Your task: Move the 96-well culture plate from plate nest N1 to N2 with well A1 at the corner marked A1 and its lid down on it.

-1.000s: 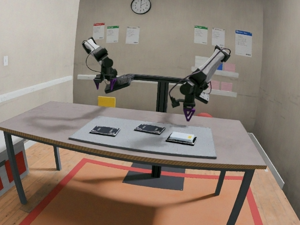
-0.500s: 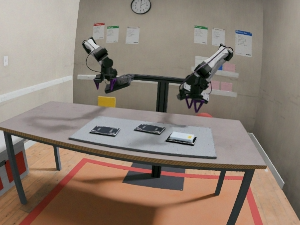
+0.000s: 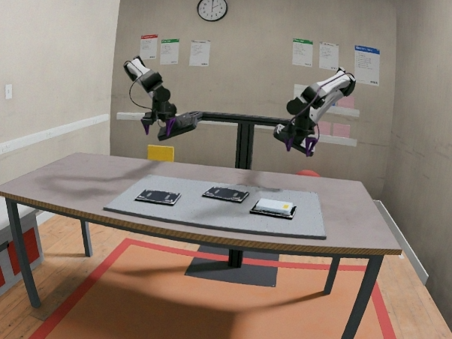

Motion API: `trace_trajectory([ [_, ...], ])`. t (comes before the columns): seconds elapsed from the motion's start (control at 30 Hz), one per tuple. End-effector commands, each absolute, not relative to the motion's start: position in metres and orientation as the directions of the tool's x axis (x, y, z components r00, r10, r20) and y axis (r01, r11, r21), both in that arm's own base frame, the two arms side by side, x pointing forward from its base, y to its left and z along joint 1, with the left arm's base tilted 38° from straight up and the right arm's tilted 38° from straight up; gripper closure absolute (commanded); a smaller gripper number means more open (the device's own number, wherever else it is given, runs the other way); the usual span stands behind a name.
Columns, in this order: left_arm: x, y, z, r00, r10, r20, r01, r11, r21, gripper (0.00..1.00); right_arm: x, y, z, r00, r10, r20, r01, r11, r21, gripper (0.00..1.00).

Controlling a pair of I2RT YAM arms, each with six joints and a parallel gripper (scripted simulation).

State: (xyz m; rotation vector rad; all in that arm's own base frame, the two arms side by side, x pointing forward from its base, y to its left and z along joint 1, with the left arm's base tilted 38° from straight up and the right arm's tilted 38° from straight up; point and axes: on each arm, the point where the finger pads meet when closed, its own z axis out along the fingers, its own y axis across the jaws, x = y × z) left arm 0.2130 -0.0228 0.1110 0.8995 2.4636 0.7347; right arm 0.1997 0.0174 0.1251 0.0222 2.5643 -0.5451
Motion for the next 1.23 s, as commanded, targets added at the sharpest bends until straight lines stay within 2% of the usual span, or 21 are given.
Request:
trace_trajectory([
  [0.0, 0.1842, -0.0151, 0.1187, -0.800, 0.545, -0.251, 0.331, 0.750, 0.573, 0.00, 0.2000, 0.0183, 0.1274, -0.866, -0.094, -0.491, 0.112, 0.920, -0.374, 0.00],
  [0.17, 0.1777, -0.0133, 0.1192, -0.834, 0.470, -0.290, 0.257, 0.794, 0.551, 0.00, 0.2000, 0.0183, 0.1274, -0.866, -0.094, -0.491, 0.112, 0.920, -0.374, 0.00],
  [0.57, 0.1777, -0.0133, 0.1192, -0.868, 0.129, -0.479, -0.083, 0.914, 0.398, 0.00, 0.2000, 0.0183, 0.1274, -0.866, -0.094, -0.491, 0.112, 0.920, -0.374, 0.00],
  [1.2, 0.1777, -0.0133, 0.1192, -0.868, 0.129, -0.479, -0.083, 0.914, 0.398, 0.00, 0.2000, 0.0183, 0.1274, -0.866, -0.094, -0.491, 0.112, 0.920, -0.374, 0.00],
])
